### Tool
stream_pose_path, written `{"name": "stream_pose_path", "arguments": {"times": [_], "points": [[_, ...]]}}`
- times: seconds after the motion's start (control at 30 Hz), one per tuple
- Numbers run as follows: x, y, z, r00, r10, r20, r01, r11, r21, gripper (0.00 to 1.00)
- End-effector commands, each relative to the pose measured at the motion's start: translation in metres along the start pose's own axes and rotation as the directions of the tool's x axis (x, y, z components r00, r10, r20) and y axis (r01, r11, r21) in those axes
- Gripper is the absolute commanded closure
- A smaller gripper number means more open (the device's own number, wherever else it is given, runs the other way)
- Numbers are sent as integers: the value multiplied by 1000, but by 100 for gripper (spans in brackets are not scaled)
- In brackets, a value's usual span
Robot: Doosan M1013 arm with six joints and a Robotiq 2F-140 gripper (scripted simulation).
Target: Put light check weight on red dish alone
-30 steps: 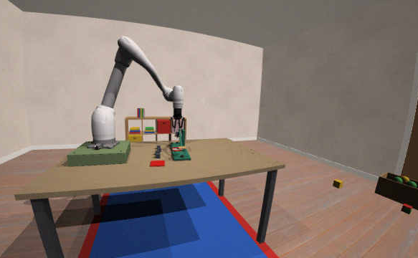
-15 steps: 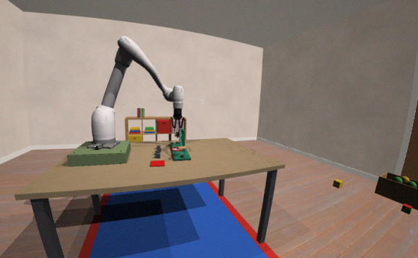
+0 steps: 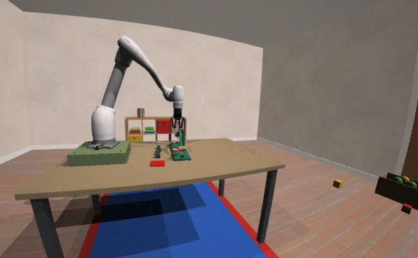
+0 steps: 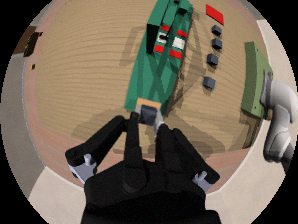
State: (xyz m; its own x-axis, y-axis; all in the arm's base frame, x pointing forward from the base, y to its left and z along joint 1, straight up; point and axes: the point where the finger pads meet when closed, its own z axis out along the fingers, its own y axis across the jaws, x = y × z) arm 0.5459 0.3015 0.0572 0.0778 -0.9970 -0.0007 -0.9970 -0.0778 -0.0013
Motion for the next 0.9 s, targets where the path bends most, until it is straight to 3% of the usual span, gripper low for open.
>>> {"name": "stream_pose_path", "arguments": {"times": [0.0,0.87], "points": [[1,-1,2,1000,-3,2,3,1000,3,76],[2,-2,7,1000,-3,2,3,1000,3,76]]}}
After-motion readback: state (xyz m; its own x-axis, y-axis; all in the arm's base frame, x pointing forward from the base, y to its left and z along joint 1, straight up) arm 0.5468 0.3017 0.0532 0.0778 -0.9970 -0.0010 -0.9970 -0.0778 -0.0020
